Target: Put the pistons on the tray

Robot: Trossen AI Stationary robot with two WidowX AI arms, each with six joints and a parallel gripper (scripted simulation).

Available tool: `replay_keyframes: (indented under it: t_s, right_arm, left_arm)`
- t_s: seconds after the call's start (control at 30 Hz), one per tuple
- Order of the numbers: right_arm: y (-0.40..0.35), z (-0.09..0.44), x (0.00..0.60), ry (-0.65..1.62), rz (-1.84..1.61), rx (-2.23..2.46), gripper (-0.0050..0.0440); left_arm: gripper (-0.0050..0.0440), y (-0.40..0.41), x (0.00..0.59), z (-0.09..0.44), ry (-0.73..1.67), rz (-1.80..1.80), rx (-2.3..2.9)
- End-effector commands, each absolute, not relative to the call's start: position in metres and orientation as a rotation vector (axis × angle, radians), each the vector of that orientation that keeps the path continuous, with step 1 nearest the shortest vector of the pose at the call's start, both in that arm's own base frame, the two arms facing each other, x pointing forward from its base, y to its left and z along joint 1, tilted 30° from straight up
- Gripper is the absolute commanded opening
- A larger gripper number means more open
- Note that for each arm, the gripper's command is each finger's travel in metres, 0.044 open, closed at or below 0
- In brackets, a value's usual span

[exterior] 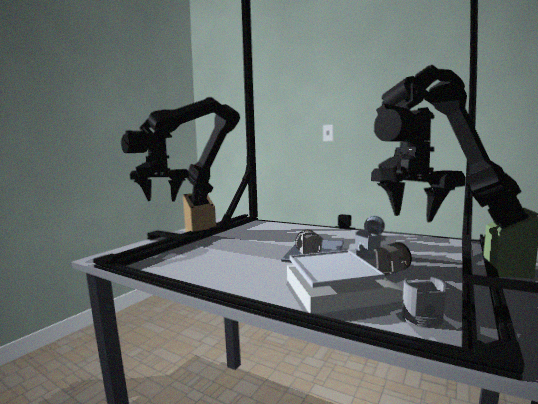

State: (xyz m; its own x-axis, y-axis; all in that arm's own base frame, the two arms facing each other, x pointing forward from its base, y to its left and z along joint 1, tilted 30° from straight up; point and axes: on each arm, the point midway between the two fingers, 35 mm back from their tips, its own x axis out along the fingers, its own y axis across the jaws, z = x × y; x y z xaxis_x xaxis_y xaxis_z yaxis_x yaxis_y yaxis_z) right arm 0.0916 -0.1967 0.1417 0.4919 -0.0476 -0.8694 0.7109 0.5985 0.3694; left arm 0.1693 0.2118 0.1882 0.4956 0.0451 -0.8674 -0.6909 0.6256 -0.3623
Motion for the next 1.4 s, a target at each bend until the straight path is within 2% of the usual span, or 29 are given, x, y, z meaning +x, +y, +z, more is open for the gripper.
replay_keyframes:
  t_s: [0.0,0.77,1.37]
  right_arm:
    - [-0.197,0.142,0.092,0.953,-0.525,0.813,0.0440]
    - [-0.197,0.142,0.092,0.953,-0.525,0.813,0.0440]
    - [-0.197,0.142,0.092,0.953,-0.525,0.813,0.0440]
  left_arm:
    - [0.0378,0.232,0.168,0.189,0.946,0.532,-0.836]
    - [0.0378,0.318,0.162,0.190,0.947,0.532,-0.833]
    - [0.0378,0.318,0.162,0.190,1.198,0.301,-0.525]
